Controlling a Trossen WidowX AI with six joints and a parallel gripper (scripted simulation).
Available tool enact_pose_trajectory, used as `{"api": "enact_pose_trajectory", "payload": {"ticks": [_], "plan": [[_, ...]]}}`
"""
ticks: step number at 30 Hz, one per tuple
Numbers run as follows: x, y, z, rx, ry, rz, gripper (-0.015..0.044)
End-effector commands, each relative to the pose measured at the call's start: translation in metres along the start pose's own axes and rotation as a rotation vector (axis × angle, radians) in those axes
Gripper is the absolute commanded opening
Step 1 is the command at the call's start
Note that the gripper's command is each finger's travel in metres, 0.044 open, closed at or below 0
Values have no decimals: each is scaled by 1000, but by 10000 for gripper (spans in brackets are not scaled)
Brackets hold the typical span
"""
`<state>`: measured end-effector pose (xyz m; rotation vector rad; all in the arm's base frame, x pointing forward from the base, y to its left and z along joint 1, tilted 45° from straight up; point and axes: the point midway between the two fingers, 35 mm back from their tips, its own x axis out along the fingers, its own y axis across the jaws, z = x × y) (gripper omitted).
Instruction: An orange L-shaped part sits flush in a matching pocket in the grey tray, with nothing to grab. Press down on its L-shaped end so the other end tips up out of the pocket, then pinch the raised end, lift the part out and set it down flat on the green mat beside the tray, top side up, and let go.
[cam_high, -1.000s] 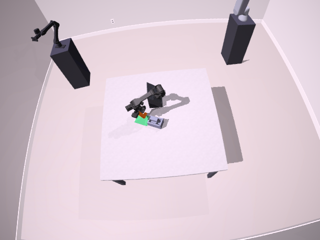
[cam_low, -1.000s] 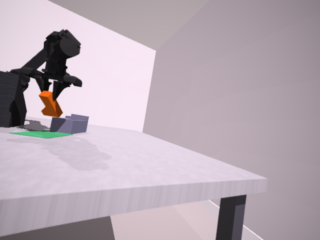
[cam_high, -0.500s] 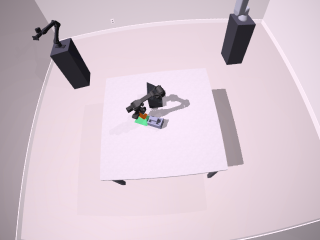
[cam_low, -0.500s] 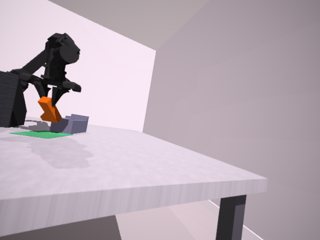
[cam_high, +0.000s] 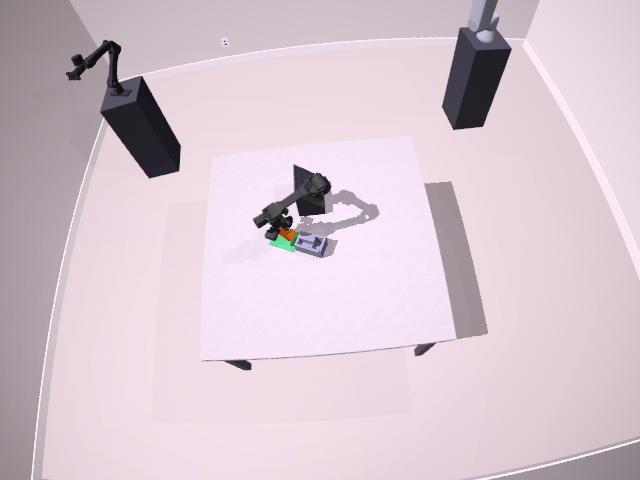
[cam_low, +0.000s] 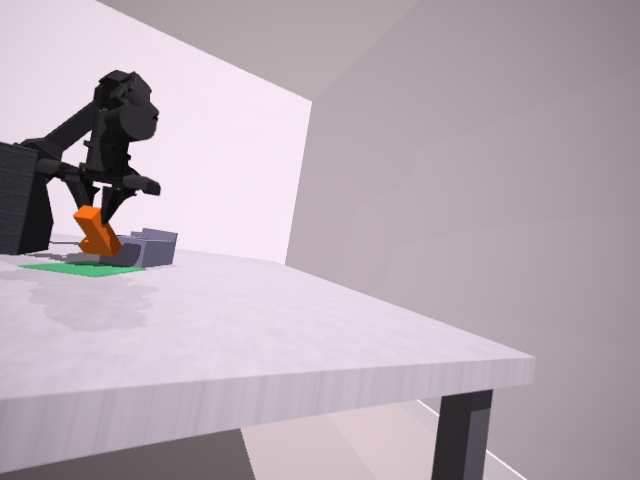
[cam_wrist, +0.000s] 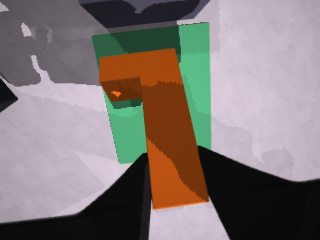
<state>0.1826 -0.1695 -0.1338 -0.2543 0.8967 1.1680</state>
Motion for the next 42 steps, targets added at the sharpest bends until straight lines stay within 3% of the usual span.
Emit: {"api": "enact_pose_trajectory", "payload": {"ticks": [1, 30, 39, 42], "plan": [[8, 1, 0, 7, -6, 3, 0], [20, 2, 0, 3, -5, 6, 0], [20, 2, 0, 3, -5, 6, 236], [4, -1, -1, 4, -4, 5, 315]]}}
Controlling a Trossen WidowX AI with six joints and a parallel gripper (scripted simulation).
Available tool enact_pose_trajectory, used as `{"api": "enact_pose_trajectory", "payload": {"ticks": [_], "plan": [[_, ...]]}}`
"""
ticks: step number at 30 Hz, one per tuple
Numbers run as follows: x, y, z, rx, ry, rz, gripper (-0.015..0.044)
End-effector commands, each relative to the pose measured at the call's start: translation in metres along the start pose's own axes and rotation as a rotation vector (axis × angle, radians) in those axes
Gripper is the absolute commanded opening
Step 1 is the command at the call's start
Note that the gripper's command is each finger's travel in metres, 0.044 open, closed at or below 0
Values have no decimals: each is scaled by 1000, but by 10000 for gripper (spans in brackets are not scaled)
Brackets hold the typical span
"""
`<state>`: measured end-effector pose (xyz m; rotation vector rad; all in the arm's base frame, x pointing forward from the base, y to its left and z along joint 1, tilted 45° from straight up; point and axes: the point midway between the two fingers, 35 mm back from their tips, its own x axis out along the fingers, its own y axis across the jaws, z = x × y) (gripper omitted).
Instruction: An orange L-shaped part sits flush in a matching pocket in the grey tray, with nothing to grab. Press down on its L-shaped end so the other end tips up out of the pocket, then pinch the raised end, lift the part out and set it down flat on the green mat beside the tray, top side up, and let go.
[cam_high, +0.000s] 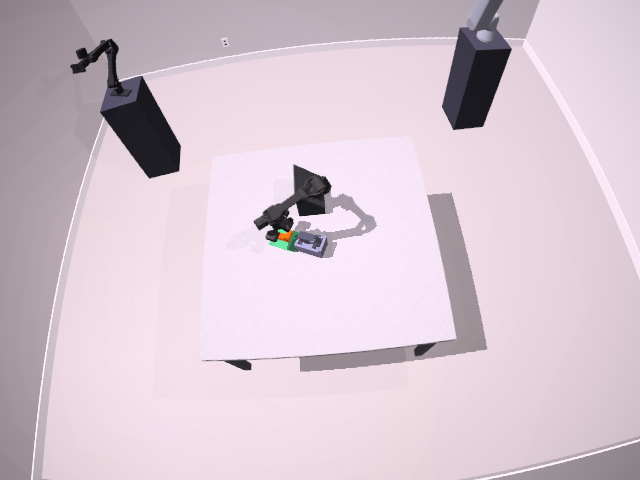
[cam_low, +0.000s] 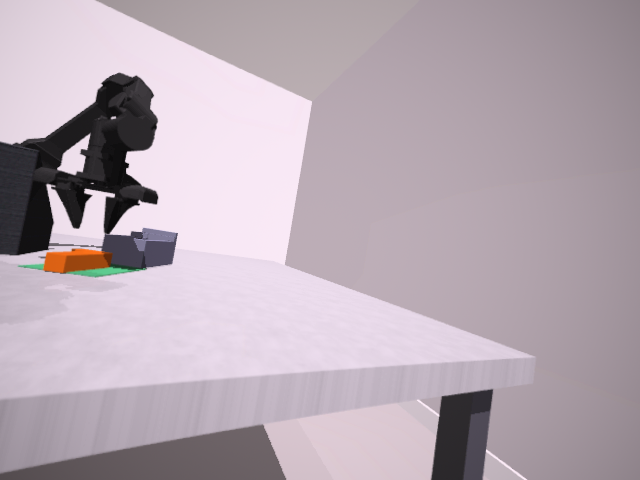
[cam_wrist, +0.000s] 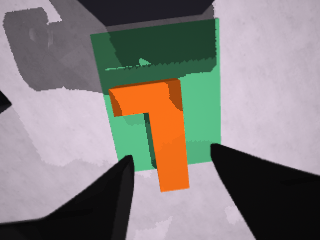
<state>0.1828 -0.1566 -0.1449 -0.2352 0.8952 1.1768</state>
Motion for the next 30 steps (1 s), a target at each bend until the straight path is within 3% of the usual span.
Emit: {"api": "enact_pose_trajectory", "payload": {"ticks": [1, 3, 7, 30], "plan": [[-24, -4, -2, -4, 7, -9, 341], [-51, -4, -2, -3, 7, -10, 394], [-87, 0, -1, -1, 7, -10, 400], [-82, -3, -4, 3, 10, -27, 400]]}}
